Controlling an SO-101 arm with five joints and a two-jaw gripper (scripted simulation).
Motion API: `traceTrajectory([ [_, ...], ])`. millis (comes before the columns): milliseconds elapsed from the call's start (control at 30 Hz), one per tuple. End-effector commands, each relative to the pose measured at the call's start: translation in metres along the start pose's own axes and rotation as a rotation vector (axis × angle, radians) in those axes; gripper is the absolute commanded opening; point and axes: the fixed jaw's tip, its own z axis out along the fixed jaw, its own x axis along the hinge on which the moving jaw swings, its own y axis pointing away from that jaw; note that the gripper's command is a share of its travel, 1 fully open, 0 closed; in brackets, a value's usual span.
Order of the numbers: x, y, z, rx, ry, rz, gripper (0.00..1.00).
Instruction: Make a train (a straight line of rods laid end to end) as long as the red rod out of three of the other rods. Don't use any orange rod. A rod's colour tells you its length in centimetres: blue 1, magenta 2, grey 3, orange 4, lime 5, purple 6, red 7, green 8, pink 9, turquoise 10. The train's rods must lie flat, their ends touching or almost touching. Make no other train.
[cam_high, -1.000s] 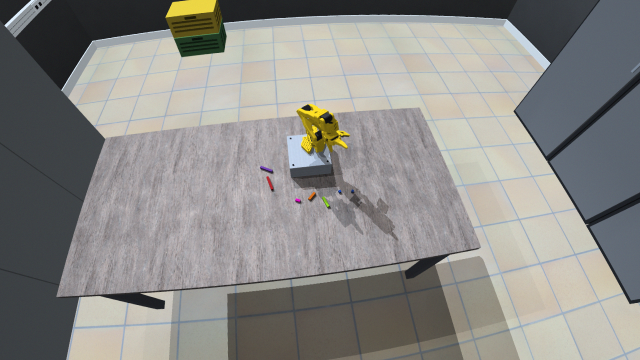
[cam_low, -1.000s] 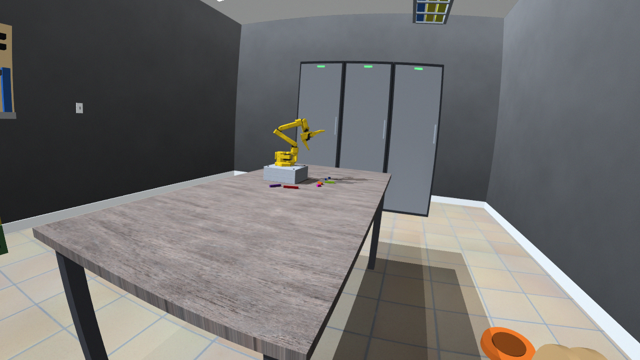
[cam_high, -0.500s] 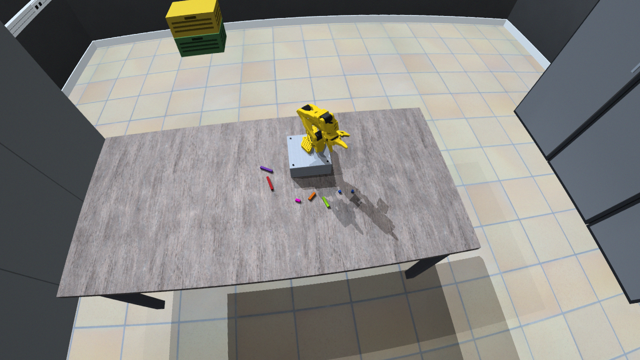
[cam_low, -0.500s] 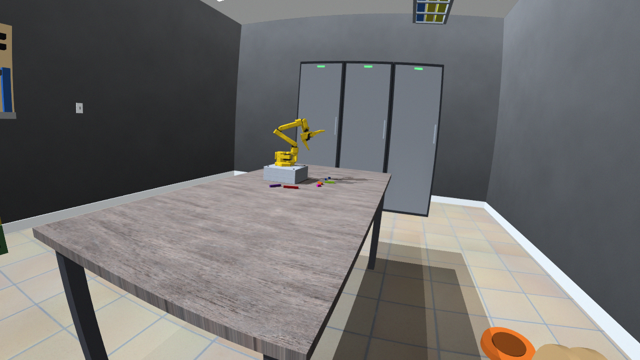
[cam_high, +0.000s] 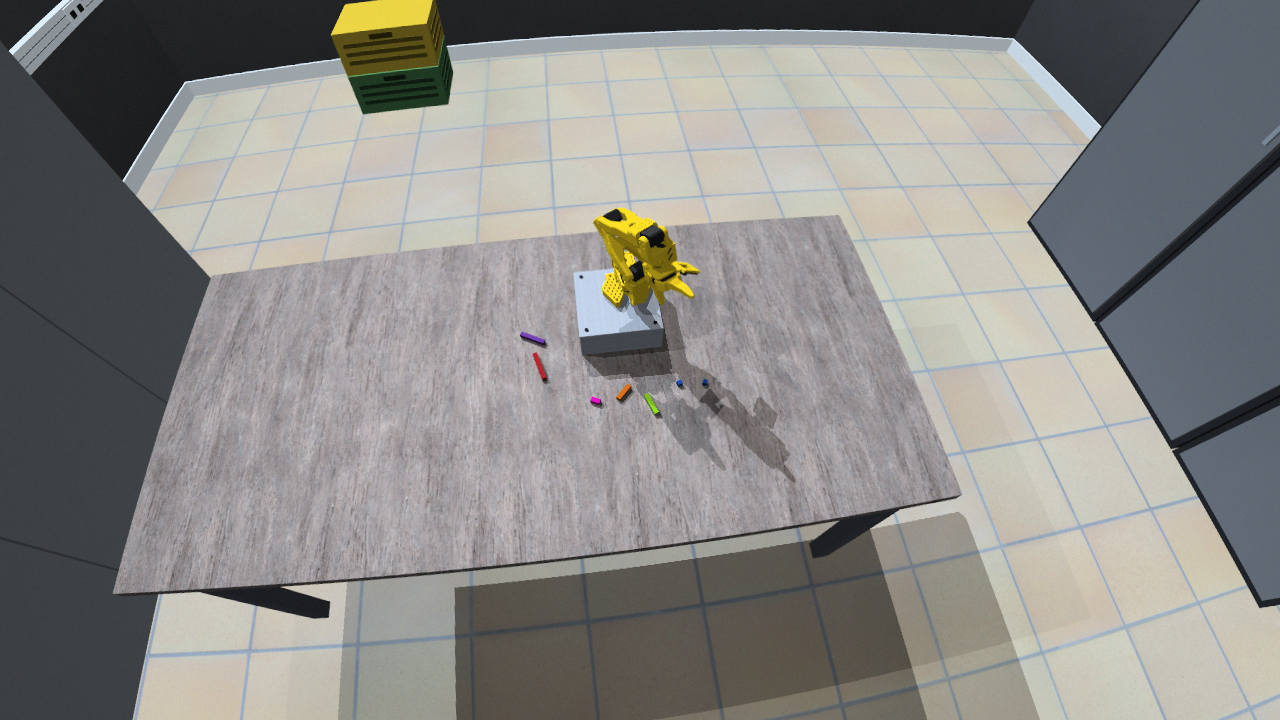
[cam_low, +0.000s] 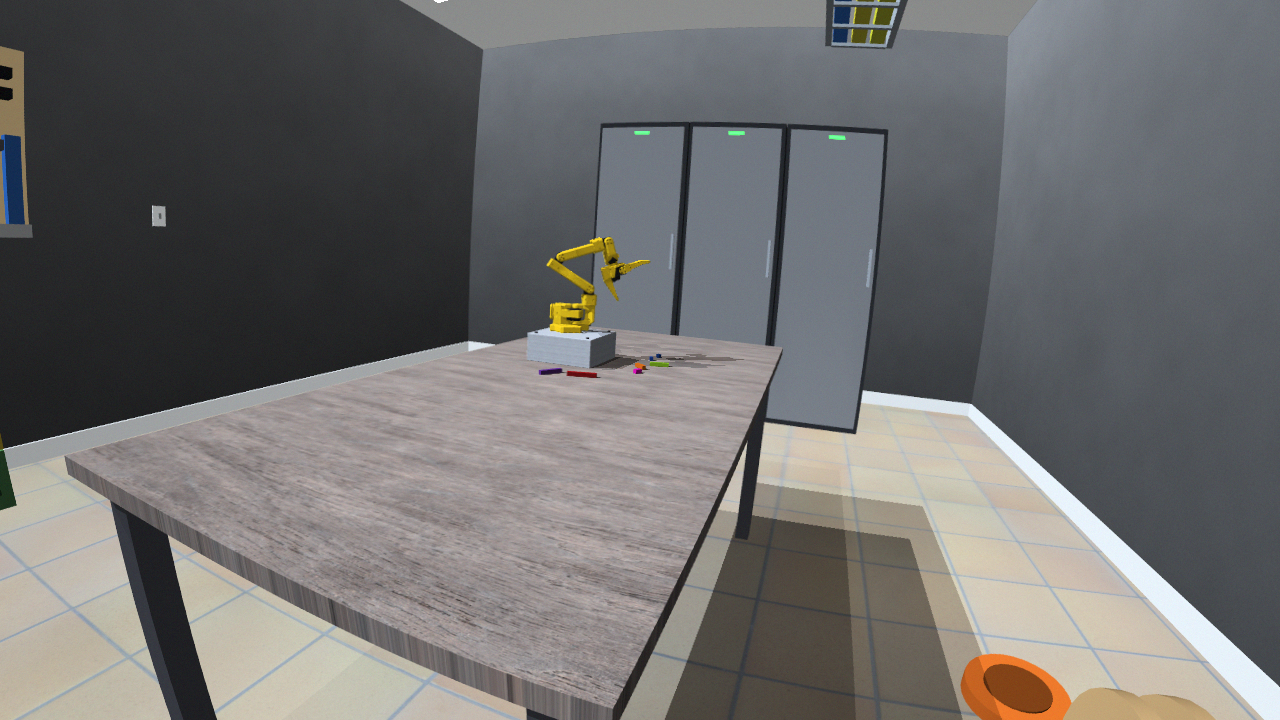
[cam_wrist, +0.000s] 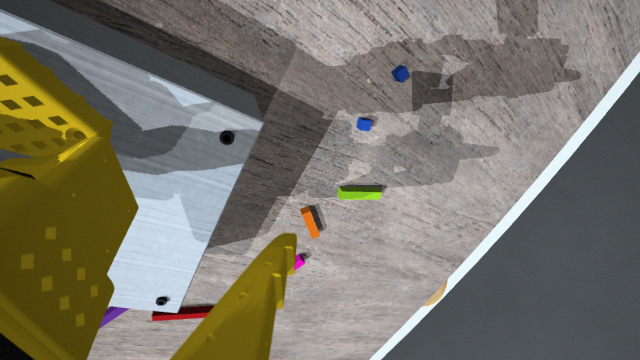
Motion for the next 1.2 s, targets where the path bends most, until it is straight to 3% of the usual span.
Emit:
traceTrajectory([
  [0,0.006,0.004,0.001,-0.021,0.015,0.046,1.00],
  [600,0.050,0.013,-0.002,-0.015,0.130,0.440,1.00],
  [1167,0.053,0.014,-0.002,-0.015,0.138,0.468,1.00],
])
